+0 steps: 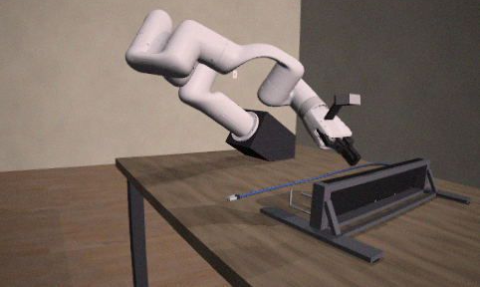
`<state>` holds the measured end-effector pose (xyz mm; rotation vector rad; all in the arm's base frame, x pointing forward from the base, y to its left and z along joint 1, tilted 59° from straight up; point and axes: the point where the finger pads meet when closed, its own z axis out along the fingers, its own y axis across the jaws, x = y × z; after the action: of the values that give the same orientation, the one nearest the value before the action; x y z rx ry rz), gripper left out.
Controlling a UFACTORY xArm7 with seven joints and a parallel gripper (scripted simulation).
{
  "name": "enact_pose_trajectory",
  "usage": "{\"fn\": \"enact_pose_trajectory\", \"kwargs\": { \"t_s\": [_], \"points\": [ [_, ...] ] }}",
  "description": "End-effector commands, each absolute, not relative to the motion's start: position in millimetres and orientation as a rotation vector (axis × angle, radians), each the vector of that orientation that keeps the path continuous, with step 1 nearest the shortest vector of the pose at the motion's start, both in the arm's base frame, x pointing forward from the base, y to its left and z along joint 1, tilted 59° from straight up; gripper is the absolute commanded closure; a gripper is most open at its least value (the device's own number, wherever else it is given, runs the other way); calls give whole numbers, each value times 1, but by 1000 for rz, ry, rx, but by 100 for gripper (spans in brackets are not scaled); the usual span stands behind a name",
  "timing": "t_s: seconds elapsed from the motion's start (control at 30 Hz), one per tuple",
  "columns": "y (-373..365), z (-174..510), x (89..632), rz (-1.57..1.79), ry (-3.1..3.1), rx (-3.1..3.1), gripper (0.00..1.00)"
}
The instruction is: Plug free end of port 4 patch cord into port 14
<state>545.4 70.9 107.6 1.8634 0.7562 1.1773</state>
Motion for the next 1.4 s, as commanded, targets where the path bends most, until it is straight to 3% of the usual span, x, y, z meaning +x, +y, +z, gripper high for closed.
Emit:
{"fn": "enact_pose_trajectory", "kwargs": {
  "t_s": [0.0, 0.97, 1.37],
  "points": [
    [73, 108, 546, 1182, 759, 1863, 100],
    [75, 110, 541, 1182, 759, 1863, 100],
    [101, 132, 461, 1182, 759, 1863, 100]
  ]
}}
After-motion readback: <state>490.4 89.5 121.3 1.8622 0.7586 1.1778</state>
